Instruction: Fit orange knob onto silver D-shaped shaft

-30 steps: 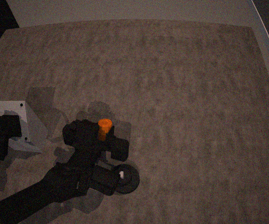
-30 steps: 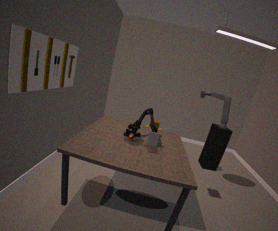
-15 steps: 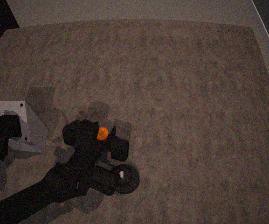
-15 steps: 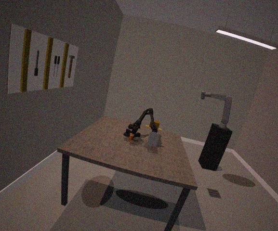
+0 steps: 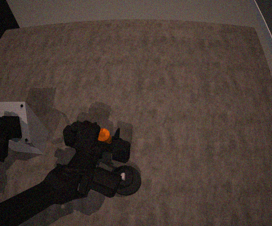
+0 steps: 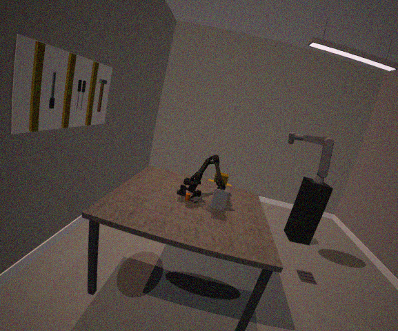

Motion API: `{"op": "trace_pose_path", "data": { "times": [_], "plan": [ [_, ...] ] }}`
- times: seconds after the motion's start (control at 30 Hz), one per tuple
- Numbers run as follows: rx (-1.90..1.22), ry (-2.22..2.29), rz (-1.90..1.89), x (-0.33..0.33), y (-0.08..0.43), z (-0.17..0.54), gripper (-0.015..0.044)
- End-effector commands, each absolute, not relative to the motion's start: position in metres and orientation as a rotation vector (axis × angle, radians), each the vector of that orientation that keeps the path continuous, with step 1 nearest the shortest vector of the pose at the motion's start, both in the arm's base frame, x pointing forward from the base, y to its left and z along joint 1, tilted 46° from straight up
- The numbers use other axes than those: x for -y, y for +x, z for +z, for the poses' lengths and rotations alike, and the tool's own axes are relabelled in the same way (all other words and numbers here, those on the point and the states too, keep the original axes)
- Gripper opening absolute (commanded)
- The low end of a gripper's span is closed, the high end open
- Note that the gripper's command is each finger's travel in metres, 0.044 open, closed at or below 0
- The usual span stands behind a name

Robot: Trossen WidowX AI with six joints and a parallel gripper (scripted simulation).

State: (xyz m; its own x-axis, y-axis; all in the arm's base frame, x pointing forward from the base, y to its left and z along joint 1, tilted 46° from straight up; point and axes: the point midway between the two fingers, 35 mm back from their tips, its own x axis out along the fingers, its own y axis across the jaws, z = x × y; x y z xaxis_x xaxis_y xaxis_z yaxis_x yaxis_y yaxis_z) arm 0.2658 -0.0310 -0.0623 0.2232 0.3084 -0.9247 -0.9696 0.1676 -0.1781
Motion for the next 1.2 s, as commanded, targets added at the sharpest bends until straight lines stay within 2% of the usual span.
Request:
{"op": "trace_pose_path", "data": {
  "times": [0.0,0.3,0.5,0.7,0.87,1.0,1.17],
  "plan": [
    [-0.878,-0.96,1.103,0.031,0.266,-0.062,0.044],
    [-0.879,-0.96,1.103,0.029,0.267,-0.061,0.044],
    [-0.88,-0.96,1.101,-0.021,0.268,-0.012,0.044],
    [-0.896,-0.958,1.1,-0.028,0.266,-0.007,0.044],
    [-1.325,-1.013,1.006,-0.034,0.256,-0.019,0.044],
    [-1.631,-1.222,0.799,-0.033,0.253,-0.013,0.044],
    [-1.763,-1.589,0.483,-0.04,0.265,0.011,0.044]
  ]
}}
